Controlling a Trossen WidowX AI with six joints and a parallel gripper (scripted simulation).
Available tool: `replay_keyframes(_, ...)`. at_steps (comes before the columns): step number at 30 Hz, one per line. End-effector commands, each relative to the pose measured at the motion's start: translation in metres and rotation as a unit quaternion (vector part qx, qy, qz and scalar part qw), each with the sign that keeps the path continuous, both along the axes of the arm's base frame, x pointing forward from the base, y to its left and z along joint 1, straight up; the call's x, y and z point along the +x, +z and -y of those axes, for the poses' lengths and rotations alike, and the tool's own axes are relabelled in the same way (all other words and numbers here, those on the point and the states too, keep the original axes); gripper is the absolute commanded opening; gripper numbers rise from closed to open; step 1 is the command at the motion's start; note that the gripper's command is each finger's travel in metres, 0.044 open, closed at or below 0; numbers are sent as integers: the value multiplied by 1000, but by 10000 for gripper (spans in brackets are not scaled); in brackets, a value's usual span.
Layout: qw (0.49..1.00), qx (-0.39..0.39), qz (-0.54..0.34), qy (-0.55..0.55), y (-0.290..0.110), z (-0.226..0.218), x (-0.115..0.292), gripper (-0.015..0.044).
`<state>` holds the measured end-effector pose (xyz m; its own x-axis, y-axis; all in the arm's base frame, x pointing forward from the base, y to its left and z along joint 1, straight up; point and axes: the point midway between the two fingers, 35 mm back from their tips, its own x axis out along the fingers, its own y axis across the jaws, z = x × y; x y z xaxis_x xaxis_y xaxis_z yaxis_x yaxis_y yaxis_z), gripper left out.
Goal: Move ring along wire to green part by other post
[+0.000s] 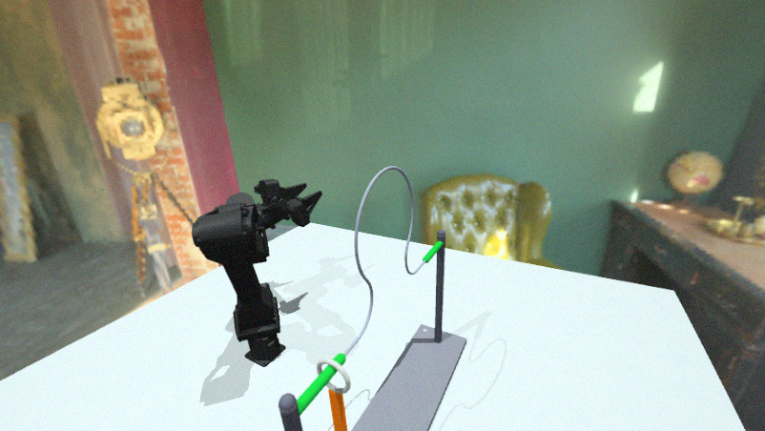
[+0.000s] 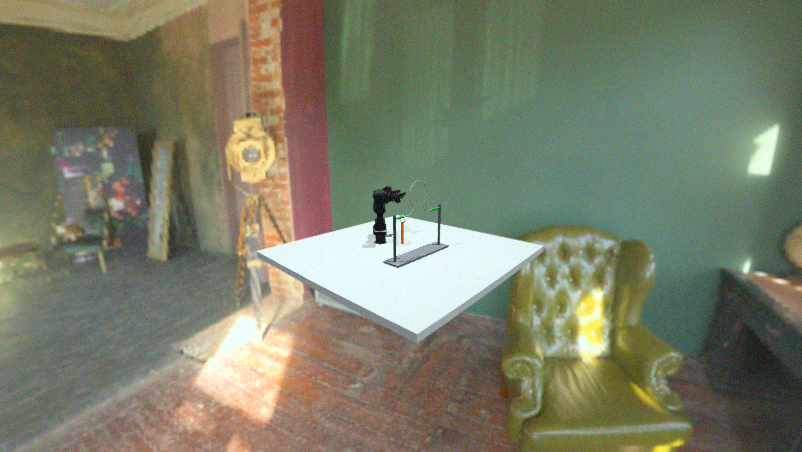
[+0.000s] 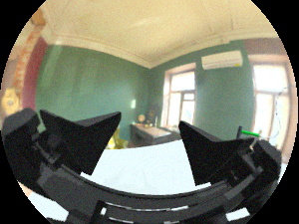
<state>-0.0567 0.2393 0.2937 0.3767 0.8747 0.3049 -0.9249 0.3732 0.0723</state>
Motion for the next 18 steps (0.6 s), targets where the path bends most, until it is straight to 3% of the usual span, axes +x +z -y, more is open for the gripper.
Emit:
replay_keyframes(1, 1000, 0, 1, -1, 0, 0, 1, 374)
replay_keyframes(9, 997, 8, 48, -55, -1, -17, 34, 164)
replay_keyframes(18, 988, 0, 102, -115, -6, -31, 80, 160)
